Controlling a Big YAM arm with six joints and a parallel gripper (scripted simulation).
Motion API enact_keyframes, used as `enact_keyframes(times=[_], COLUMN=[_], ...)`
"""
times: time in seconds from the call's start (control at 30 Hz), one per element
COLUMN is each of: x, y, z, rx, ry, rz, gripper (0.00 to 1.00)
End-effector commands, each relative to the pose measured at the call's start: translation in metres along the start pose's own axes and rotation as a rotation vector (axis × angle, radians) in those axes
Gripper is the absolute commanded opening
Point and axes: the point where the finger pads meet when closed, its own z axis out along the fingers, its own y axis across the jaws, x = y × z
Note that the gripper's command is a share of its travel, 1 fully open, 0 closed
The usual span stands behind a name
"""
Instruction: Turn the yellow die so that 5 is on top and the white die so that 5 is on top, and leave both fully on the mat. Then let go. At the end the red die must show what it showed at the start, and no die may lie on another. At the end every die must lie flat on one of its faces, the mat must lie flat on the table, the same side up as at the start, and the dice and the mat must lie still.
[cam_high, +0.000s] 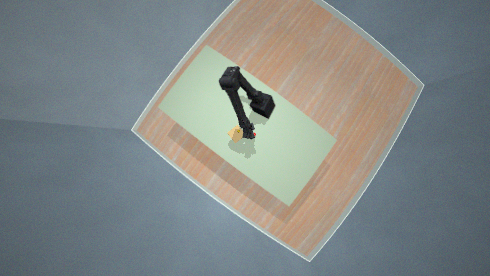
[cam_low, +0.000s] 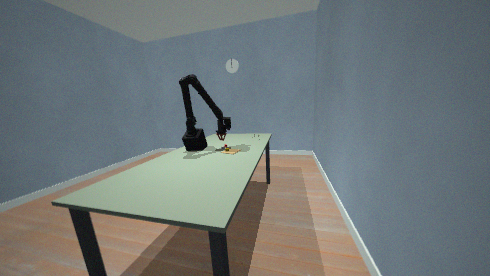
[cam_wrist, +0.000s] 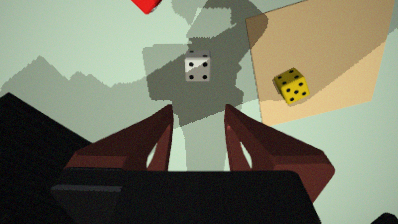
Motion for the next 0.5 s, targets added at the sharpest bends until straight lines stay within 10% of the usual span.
enact_keyframes(times=[0.0, 0.47], x=[-0.0054, -0.0033], y=[-0.0021, -0.0019], z=[0.0007, 0.0058], rx=[0.004, 0.0], ry=[-0.015, -0.01], rz=[-0.004, -0.003], gripper=[0.38, 0.38])
